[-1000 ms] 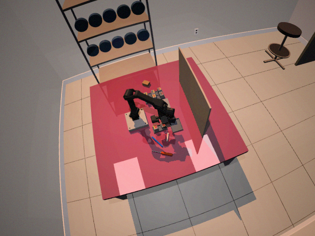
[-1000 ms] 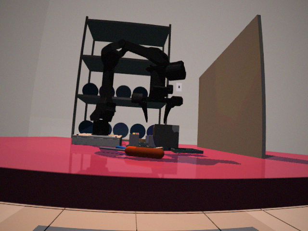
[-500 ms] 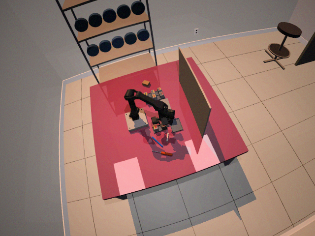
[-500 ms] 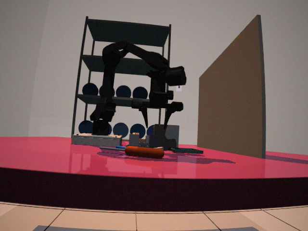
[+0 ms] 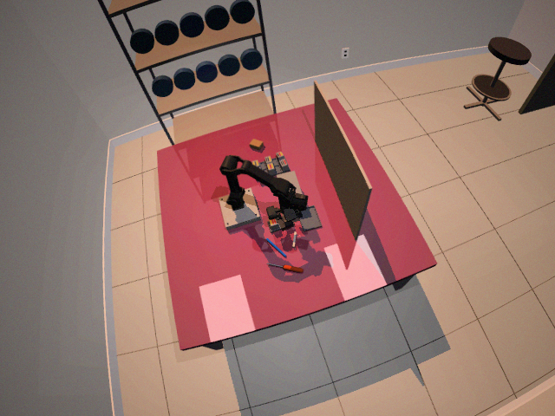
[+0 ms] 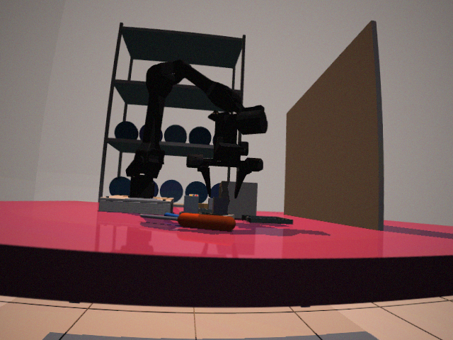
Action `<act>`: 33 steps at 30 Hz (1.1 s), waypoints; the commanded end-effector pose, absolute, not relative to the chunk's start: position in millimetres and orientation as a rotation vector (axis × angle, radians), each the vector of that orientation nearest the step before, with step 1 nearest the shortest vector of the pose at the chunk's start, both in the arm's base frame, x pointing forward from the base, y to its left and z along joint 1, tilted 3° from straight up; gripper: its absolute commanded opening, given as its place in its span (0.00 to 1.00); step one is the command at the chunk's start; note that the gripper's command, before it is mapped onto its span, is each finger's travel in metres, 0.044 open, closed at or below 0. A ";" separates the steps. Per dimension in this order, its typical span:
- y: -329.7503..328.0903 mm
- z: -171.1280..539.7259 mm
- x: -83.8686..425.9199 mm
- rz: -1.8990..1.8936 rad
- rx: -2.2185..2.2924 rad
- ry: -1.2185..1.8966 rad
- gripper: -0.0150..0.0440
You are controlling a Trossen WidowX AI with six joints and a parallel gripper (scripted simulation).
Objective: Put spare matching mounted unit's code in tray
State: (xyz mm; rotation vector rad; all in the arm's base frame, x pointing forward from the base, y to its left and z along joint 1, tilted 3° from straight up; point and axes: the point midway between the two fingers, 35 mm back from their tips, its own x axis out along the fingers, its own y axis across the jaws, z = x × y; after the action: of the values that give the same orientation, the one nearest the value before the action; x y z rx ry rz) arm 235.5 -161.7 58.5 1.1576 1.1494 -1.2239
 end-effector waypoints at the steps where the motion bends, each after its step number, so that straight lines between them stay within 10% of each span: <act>1: -160.9 49.3 234.1 -1.220 1.160 1.158 0.76; 28: -161.5 22.5 231.2 -1.221 1.160 1.159 0.76; 33: -162.1 23.6 231.2 -1.227 1.158 1.156 0.54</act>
State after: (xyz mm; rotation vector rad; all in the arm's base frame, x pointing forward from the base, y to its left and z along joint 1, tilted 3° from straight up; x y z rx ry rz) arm 231.0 -162.1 23.5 1.1575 1.1563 -1.2271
